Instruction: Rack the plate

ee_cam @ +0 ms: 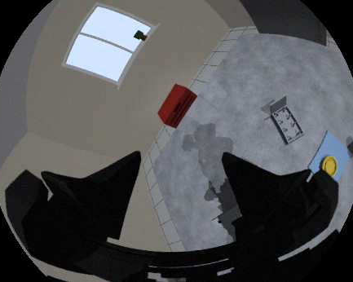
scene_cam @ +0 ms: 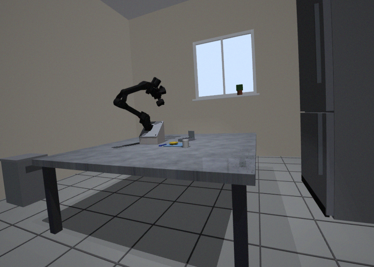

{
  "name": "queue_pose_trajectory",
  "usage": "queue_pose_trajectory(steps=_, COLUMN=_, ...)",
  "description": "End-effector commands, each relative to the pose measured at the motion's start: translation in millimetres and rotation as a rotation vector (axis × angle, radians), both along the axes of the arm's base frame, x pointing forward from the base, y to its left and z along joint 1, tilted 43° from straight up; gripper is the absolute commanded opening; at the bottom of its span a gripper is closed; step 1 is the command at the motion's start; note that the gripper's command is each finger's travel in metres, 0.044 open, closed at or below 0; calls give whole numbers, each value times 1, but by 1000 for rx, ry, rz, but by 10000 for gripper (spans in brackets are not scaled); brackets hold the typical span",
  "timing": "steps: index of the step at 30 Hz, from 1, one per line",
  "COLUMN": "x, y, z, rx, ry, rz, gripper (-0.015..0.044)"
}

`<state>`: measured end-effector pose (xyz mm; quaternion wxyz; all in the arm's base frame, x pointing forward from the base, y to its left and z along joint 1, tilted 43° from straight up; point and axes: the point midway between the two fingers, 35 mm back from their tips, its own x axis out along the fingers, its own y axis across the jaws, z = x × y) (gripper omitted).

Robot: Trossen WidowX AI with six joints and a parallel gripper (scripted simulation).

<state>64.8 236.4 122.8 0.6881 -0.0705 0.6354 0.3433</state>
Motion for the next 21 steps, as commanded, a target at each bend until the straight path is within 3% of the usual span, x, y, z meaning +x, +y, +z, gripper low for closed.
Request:
queue_pose_trajectory(steps=1, x=44, y=-8, z=-10, rx=-69, ry=-92, rz=-94, gripper=400)
queue_pose_trajectory(steps=11, x=135, y=-60, z=-32, rx=-302, ry=-254, rz=-276, gripper=400)
queue_pose_trajectory(steps=21, x=199, y=-147, z=-49, rx=-598, ry=-330, rz=-419, gripper=400)
